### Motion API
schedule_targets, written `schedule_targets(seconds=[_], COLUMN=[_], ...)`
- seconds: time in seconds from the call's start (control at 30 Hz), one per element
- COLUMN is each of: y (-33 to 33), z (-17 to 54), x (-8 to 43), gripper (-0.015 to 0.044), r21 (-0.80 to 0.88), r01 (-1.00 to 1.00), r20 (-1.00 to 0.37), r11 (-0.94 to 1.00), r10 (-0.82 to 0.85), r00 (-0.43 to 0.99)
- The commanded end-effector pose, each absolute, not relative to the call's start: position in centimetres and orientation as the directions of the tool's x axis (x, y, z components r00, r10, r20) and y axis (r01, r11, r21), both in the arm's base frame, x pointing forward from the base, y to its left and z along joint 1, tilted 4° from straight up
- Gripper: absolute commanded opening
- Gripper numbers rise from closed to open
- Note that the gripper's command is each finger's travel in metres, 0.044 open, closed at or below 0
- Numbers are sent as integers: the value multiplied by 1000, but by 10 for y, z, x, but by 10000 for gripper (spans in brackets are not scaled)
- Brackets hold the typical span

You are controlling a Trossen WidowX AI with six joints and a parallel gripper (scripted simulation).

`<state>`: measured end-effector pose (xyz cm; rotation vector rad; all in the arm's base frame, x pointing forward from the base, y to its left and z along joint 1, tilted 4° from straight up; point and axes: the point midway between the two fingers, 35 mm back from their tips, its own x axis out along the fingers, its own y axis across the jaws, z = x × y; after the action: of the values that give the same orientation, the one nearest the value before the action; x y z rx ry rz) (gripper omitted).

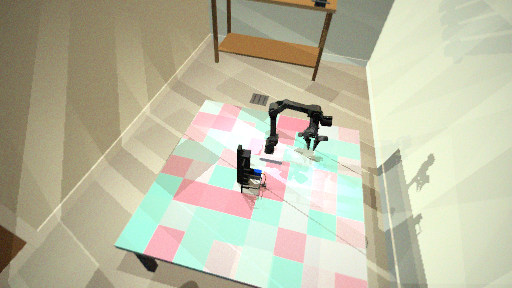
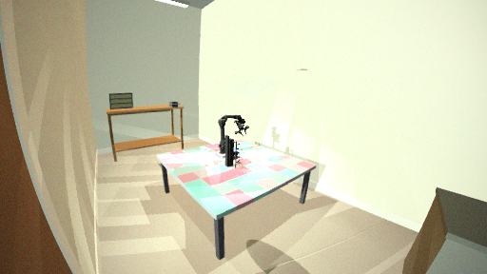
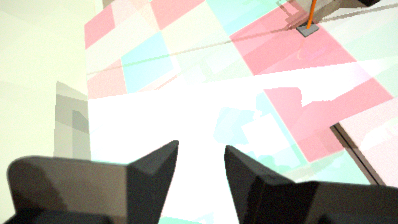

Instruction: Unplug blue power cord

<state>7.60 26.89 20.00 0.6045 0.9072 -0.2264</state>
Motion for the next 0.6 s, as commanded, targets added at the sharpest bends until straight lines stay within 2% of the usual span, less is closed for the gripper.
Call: schedule_targets(seconds=[0.0, 0.33, 0.57], y=[241, 205, 174], z=[182, 172, 163], x=[137, 185, 212], gripper=[160, 160, 160], r21=[16, -215, -307], r01=[202, -42, -316], r20=[-860, -898, -929], r11=[979, 976, 898], r10=[-90, -181, -210], r00=[502, 402, 305])
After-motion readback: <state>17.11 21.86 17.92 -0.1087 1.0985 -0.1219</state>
